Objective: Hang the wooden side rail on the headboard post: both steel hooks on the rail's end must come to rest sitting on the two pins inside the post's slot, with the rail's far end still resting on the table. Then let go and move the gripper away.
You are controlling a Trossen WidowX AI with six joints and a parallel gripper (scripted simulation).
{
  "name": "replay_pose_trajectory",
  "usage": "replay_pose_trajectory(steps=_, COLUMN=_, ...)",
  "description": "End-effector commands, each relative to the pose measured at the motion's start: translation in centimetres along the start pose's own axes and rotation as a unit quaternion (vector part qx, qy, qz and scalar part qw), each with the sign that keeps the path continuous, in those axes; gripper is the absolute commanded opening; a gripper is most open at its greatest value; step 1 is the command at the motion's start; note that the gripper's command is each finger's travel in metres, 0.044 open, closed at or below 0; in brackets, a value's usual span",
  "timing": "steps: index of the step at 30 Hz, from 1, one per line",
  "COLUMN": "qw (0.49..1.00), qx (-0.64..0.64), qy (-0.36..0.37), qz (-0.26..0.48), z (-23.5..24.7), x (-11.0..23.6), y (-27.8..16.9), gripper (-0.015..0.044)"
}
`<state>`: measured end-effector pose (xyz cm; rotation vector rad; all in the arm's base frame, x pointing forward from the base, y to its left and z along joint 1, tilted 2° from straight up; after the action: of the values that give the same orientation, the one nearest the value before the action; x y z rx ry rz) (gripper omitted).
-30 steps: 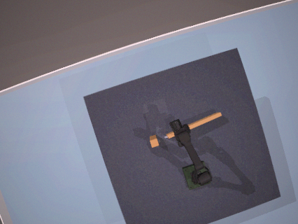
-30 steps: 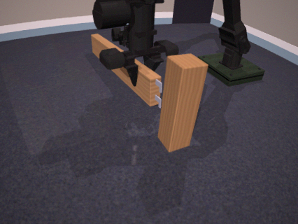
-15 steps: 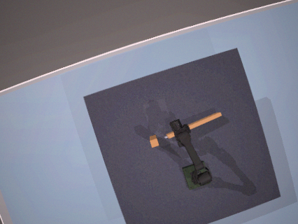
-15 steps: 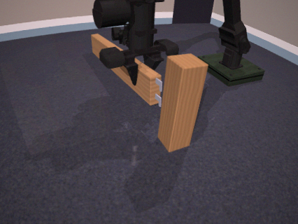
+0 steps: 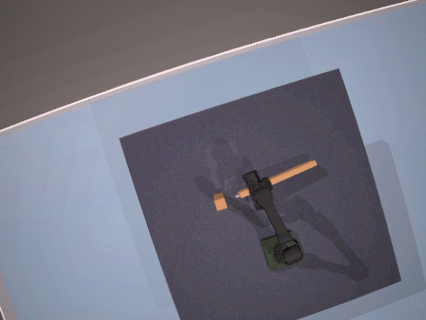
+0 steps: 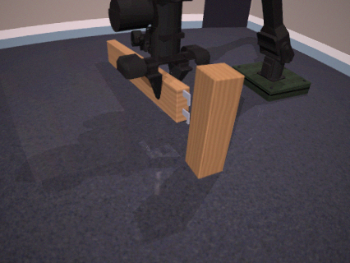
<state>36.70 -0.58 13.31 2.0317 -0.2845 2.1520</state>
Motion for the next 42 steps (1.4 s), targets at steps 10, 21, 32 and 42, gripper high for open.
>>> replay_pose_trajectory(steps=10, qw=1.0, qx=0.004, qy=0.009, qz=0.0, z=0.16, x=0.81, y=-0.05, gripper=0.0)
replay_pose_trajectory(steps=21, qw=1.0, qx=0.004, qy=0.009, qz=0.0, z=0.19, x=0.92, y=-0.09, gripper=0.0)
replay_pose_trajectory(steps=32, qw=1.0, qx=0.004, qy=0.009, qz=0.0, z=0.29, x=0.8, y=-0.22, gripper=0.0)
replay_pose_trajectory(steps=42, qw=1.0, qx=0.004, qy=0.009, qz=0.0, z=0.39, x=0.69, y=-0.35, gripper=0.0)
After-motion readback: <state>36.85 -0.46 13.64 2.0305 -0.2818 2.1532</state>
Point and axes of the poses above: the point midway between the two fingers, 35 mm back from their tips, its own x axis back along the fingers, its own z axis across the jaws, y = z × x, the point moved 6 cm from there along x, back along the fingers, and after that the axes turned 12 degrees about -x, right-handed, at the moved point
